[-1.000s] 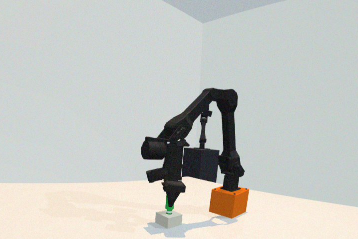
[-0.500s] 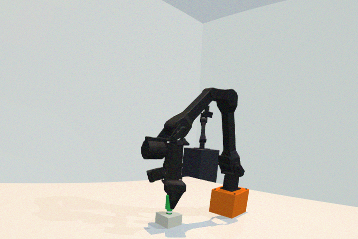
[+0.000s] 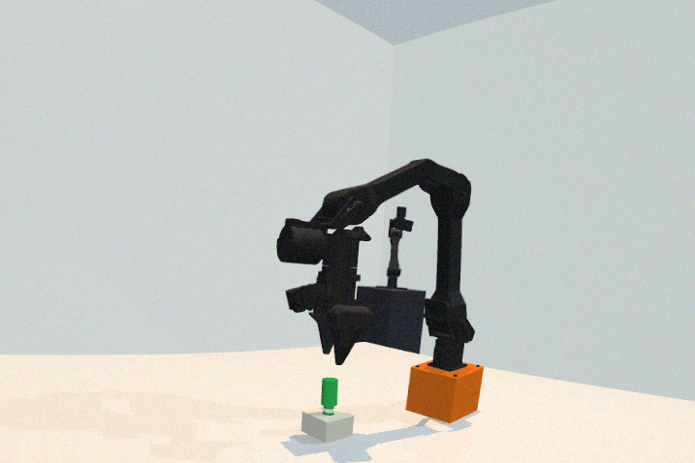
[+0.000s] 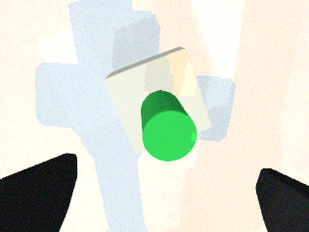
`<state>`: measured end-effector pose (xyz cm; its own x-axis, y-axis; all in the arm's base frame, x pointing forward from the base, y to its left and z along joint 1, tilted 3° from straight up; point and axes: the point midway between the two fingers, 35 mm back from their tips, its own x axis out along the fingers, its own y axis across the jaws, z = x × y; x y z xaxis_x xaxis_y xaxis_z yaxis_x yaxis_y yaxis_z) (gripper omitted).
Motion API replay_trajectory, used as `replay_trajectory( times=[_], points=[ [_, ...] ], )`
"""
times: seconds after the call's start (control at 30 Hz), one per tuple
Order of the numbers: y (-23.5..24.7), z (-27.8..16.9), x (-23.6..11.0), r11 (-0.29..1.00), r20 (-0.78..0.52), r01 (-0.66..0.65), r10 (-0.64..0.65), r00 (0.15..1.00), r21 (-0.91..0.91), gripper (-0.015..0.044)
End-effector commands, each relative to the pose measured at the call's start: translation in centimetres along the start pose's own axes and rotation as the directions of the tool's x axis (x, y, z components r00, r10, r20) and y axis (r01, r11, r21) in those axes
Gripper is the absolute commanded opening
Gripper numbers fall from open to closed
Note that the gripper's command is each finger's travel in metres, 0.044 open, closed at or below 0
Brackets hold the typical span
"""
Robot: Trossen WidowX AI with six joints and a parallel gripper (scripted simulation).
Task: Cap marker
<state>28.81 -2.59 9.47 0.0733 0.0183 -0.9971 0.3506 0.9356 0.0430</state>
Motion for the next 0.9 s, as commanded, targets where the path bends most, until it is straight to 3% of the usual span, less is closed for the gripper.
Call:
replay_trajectory(
  times=[0.0, 0.1, 0.33, 0.87],
  points=[
    [-0.14, 0.01, 0.38, 0.947, 0.002, -0.003, 0.003, 1.000, -0.322, 0.0256],
    [-0.20, 0.02, 0.60, 0.896, 0.002, -0.003, 0.004, 1.000, -0.444, 0.0177],
    [-0.20, 0.02, 0.60, 0.896, 0.002, -0.003, 0.004, 1.000, -0.444, 0.0000],
    [-0.20, 0.02, 1.06, 0.896, 0.002, -0.003, 0.004, 1.000, -0.444, 0.0000]
  ],
)
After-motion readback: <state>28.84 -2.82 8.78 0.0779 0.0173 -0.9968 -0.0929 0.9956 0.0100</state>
